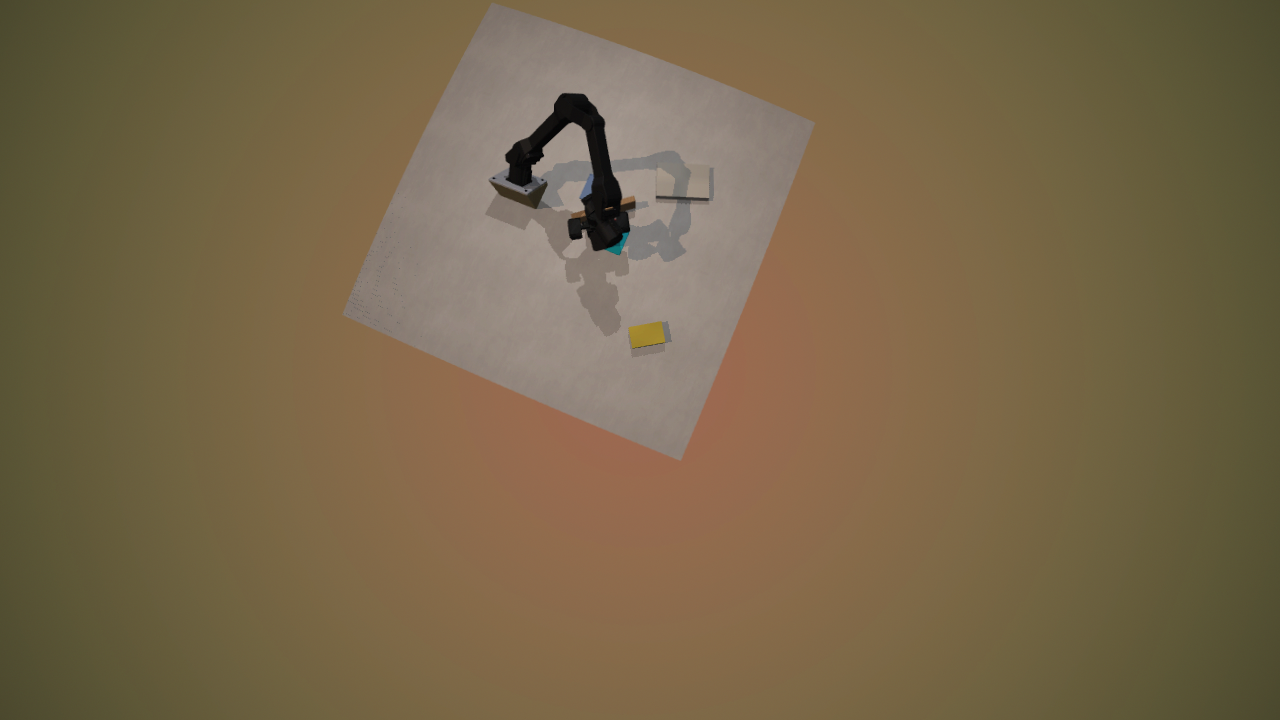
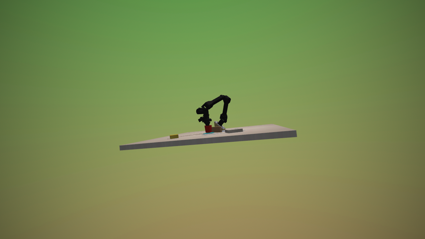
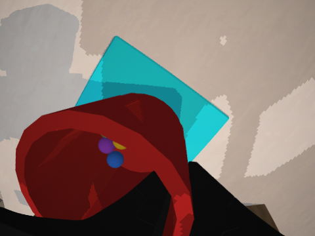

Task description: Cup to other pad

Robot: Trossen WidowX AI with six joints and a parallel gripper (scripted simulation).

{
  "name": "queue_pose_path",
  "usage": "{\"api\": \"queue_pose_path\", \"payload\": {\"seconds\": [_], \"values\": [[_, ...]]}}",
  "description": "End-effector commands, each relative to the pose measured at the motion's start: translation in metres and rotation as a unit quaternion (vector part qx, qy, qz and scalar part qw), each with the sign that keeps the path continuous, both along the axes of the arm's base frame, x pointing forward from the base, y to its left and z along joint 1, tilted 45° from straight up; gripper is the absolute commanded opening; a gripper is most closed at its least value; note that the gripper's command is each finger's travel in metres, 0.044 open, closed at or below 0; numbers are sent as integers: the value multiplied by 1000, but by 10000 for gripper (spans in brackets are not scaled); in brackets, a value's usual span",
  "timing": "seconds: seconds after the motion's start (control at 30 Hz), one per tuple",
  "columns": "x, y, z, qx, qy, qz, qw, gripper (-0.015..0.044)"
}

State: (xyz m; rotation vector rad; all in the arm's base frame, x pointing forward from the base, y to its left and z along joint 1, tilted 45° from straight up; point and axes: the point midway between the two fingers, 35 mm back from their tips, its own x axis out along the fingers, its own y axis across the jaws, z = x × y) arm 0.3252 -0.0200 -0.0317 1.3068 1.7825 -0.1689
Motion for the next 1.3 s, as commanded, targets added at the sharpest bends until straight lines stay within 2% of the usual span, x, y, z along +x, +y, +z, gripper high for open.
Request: {"api": "queue_pose_path", "payload": {"seconds": [0.0, 0.1, 1.27], "values": [[0, 0, 0, 0, 0, 0, 1000, 53], [0, 0, 0, 0, 0, 0, 1000, 128], [3, -28, 27, 1, 2, -2, 1000, 128]]}}
